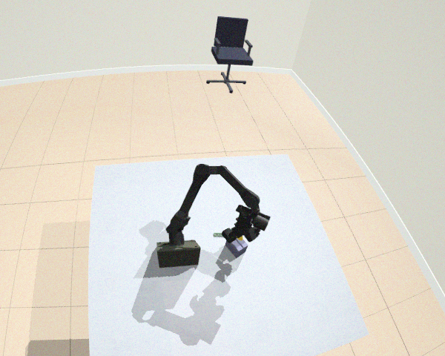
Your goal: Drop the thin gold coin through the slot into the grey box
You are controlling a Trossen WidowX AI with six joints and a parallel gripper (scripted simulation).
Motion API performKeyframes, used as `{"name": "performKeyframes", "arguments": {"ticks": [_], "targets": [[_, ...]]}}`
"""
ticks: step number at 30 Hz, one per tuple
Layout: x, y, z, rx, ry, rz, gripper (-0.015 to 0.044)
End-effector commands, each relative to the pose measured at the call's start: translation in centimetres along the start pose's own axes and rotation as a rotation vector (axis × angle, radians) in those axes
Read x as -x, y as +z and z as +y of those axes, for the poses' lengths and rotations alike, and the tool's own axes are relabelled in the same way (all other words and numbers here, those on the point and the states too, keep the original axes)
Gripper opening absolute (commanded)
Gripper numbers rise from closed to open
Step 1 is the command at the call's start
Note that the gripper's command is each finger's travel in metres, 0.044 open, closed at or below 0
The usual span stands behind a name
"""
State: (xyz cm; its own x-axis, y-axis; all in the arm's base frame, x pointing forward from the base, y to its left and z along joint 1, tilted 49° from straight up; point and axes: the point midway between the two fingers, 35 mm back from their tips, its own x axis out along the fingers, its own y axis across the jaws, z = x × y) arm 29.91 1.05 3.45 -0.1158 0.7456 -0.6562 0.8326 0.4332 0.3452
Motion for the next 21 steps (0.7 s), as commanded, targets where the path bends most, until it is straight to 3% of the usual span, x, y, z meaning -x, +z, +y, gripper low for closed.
{"name": "performKeyframes", "arguments": {"ticks": [1, 21], "targets": [[-0.02, -0.08, -0.03, -0.002, 0.000, 0.002, 0.0000], [-0.06, 0.46, 0.02, 0.005, 0.000, 0.003, 0.0000]]}}
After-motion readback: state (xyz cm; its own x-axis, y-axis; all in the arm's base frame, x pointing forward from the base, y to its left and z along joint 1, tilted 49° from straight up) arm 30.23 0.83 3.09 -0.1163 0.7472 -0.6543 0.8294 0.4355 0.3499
